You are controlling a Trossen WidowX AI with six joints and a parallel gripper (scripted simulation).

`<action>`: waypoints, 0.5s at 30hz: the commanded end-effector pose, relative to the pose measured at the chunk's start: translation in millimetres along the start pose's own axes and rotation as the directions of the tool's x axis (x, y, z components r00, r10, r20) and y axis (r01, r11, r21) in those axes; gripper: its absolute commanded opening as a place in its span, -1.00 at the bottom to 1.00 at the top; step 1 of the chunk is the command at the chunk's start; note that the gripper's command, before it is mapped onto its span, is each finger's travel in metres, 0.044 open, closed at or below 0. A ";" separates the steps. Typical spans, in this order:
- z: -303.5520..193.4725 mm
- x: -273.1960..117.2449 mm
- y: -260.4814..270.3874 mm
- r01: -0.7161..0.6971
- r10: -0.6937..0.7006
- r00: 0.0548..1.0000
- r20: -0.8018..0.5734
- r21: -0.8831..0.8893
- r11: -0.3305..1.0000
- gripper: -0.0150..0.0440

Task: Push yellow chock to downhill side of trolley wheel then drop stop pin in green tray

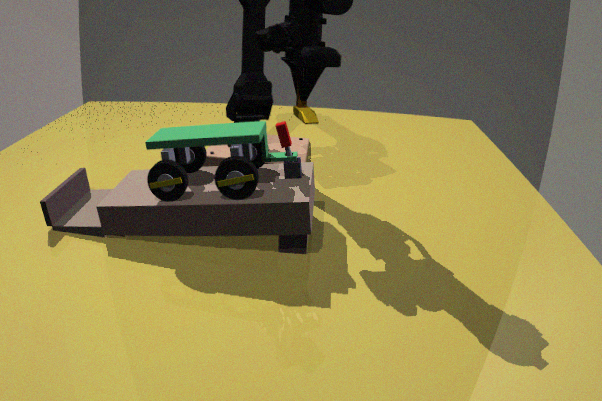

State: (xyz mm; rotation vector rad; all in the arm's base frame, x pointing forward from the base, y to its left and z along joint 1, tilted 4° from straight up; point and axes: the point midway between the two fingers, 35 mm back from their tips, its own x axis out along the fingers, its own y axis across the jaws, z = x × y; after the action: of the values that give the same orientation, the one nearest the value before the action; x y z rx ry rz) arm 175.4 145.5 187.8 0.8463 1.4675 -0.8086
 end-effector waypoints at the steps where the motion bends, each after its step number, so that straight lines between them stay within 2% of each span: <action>1: -0.3 -0.7 0.0 -0.001 0.001 1.000 -0.001 -0.138 0.990 -0.49; 6: -0.3 -0.7 0.0 -0.001 0.001 1.000 -0.001 -0.194 0.981 -0.49; 15: -0.3 -0.7 0.0 -0.002 0.001 1.000 -0.002 -0.475 0.880 -0.49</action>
State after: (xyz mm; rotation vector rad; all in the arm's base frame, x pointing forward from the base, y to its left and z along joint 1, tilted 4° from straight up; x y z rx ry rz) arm 175.3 145.6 187.8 0.5531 1.5578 -0.4996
